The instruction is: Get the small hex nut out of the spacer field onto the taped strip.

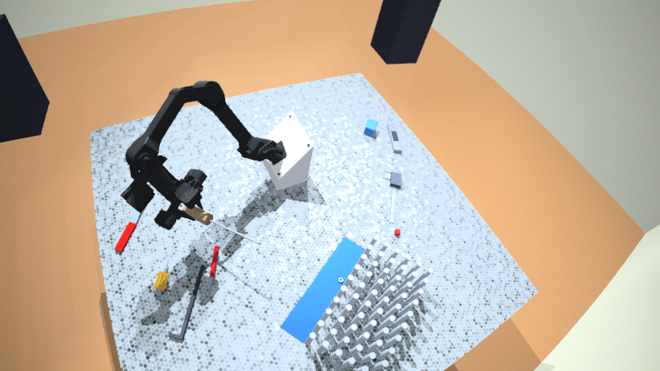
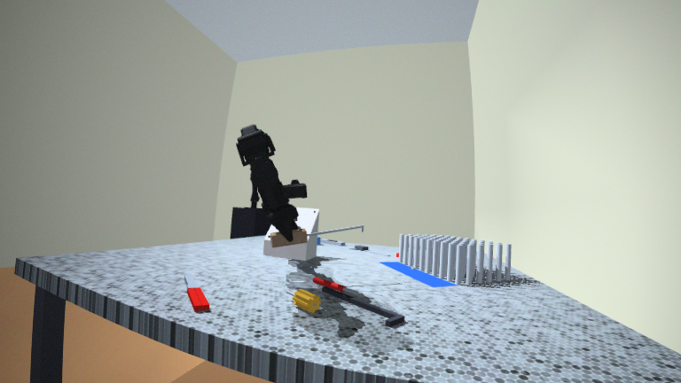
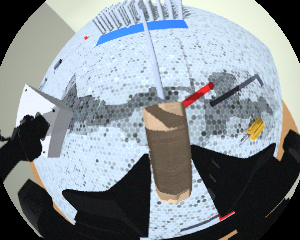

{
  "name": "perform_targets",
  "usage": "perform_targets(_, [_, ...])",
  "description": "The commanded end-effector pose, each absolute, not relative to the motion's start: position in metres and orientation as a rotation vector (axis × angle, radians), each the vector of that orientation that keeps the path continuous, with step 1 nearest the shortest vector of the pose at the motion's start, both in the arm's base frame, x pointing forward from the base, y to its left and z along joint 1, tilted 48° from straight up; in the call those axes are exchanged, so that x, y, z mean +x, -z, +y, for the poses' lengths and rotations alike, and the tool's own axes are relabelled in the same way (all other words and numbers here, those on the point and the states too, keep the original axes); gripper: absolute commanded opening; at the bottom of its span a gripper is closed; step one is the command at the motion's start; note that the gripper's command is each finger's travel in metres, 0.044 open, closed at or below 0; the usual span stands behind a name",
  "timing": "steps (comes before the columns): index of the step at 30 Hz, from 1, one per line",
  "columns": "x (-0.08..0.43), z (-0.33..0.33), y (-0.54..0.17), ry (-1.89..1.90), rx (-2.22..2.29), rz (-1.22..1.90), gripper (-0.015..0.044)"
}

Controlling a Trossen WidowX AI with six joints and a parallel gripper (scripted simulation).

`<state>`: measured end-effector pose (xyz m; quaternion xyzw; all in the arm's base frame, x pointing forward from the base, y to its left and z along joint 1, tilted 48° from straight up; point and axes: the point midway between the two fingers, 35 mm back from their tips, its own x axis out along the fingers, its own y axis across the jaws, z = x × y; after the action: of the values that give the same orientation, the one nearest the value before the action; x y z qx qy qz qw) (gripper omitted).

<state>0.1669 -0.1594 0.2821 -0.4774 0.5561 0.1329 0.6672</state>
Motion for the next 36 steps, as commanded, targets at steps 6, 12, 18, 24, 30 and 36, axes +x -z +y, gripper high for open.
perform_targets(6, [0.147, -0.167, -0.308, -0.276, -1.166, 1.195, 0.0])
perform_targets(12, [0.134, -0.17, -0.323, -0.252, -1.229, 1.171, 0.0])
perform_targets(18, [0.122, -0.172, -0.339, -0.213, -1.293, 1.152, 0.0])
perform_targets(24, [0.109, -0.172, -0.354, -0.186, -1.372, 1.146, 0.0])
perform_targets(30, [0.098, -0.169, -0.369, -0.165, -1.463, 1.152, 0.0])
perform_targets(36, [0.087, -0.166, -0.383, -0.144, -1.558, 1.168, 0.0])
